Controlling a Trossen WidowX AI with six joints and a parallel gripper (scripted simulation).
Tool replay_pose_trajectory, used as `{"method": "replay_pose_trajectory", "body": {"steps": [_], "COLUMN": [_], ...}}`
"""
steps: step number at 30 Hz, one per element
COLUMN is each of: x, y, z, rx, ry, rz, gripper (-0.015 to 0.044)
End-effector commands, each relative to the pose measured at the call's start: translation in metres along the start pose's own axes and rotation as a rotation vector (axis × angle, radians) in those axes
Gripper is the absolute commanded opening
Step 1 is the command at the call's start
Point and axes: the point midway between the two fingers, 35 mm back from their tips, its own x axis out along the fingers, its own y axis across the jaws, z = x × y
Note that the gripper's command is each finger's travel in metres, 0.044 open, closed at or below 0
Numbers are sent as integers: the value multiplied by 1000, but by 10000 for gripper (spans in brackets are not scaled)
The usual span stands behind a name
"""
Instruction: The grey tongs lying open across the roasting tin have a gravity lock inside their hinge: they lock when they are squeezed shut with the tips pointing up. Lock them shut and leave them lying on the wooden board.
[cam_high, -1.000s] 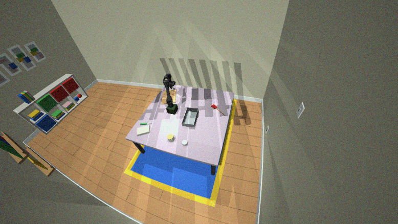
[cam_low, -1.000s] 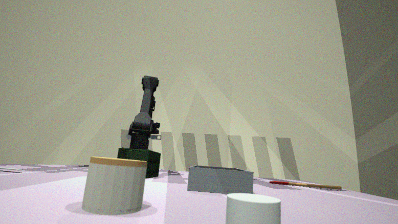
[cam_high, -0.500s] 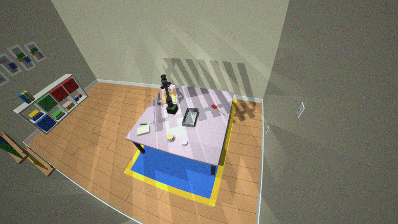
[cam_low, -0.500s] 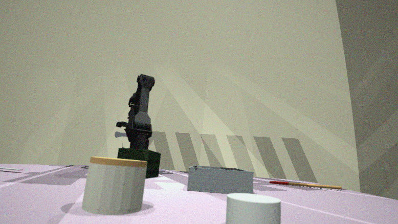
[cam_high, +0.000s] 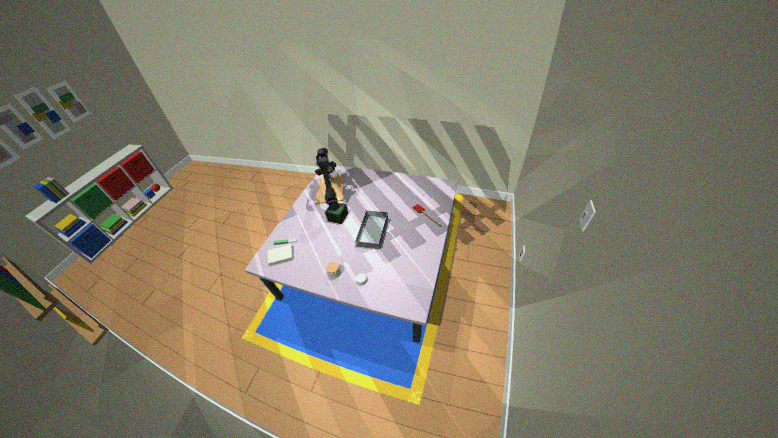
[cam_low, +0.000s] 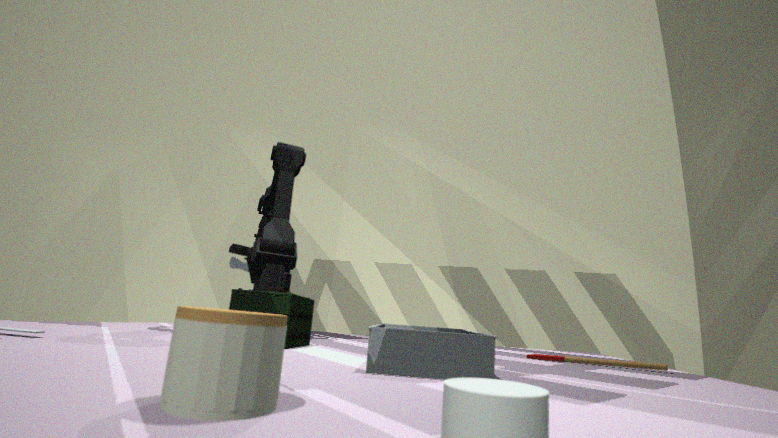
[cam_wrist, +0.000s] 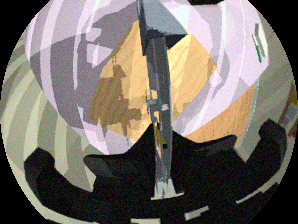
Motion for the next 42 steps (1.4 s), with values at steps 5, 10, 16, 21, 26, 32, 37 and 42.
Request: {"method": "replay_pose_trajectory", "body": {"steps": [5,10,16,21,26,32,37,42], "x": [4,8,10,10,8,4,-1,-7], "y": [6,10,14,16,17,16,14,10], "z": [-5,-6,-6,-4,-1,5,11,19], "rx": [45,63,76,80,76,62,42,15], "ry": [168,270,391,491,588,701,791,877], "rz": [-14,-23,-31,-34,-36,-35,-31,-25], "gripper": [-150,-150,-150,-150,-150,-150,-150,-150]}}
